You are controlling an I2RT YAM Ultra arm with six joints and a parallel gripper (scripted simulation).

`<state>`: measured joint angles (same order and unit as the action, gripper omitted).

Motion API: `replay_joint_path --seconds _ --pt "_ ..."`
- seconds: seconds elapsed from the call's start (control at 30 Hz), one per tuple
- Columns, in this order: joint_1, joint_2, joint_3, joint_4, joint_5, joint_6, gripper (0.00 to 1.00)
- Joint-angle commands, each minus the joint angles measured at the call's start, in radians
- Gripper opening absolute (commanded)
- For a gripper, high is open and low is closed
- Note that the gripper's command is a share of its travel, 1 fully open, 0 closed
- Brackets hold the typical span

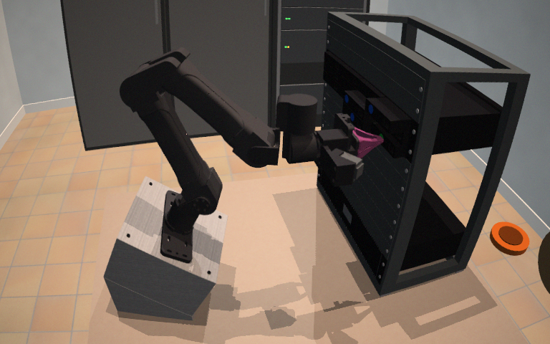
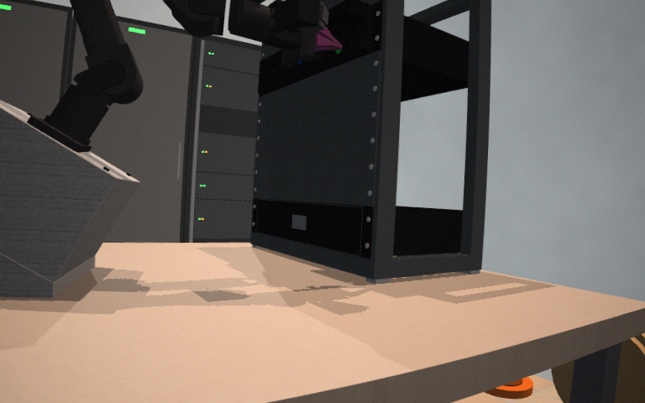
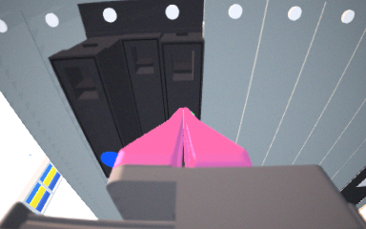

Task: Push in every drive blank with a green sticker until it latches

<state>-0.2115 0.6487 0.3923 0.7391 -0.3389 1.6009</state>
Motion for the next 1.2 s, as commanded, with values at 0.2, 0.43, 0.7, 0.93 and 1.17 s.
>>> replay_joint_path --seconds 0.2,0.43,0.7,0.93,1.17 --pt "0.006 0.017 0.035 0.015 0.022 -0.017 0.00" --pt "0.006 0.031 0.042 0.016 0.023 -0.017 0.00" --pt "0.005 0.024 0.042 0.016 0.023 -0.017 0.00" --pt "0.008 0.048 0.050 0.024 0.023 -0.018 0.00" --pt "0.009 0.049 0.051 0.023 0.023 -0.018 0.00"
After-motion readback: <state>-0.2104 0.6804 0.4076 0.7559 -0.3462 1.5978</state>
